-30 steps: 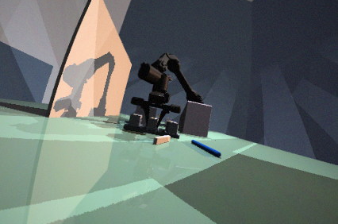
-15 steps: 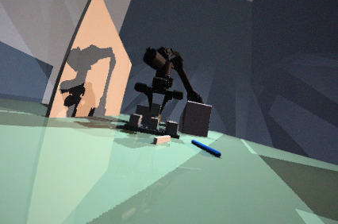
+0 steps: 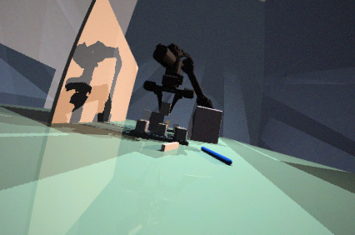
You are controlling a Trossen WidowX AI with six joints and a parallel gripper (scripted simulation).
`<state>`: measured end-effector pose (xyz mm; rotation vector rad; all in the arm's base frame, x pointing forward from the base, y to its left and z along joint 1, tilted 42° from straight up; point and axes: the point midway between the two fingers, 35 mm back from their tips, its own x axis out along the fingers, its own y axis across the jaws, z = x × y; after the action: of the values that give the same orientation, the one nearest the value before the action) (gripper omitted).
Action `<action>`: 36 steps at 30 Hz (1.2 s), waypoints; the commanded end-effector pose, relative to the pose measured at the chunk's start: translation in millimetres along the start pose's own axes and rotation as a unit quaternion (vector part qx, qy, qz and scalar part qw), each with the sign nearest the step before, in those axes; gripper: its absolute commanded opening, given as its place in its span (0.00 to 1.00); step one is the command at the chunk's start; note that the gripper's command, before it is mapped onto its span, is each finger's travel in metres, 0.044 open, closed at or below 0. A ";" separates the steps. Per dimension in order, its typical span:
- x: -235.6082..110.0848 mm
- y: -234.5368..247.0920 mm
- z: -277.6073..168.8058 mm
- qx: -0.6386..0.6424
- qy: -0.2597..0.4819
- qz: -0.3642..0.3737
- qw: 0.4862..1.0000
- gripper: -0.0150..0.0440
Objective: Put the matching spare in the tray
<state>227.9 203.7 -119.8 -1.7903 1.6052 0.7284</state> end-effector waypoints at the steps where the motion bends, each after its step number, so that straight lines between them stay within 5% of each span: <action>1: -28.5 -2.3 0.0 0.004 -0.009 -0.004 1.000 0.25; 7: -69.7 0.0 -7.5 0.005 -0.011 -0.003 1.000 0.25; 16: -72.7 -6.8 -15.1 0.006 -0.015 0.000 1.000 0.25; 36: -82.9 -99.4 -147.4 0.003 -0.052 0.004 0.999 0.25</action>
<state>304.2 172.3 26.2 -1.7061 1.5622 0.8062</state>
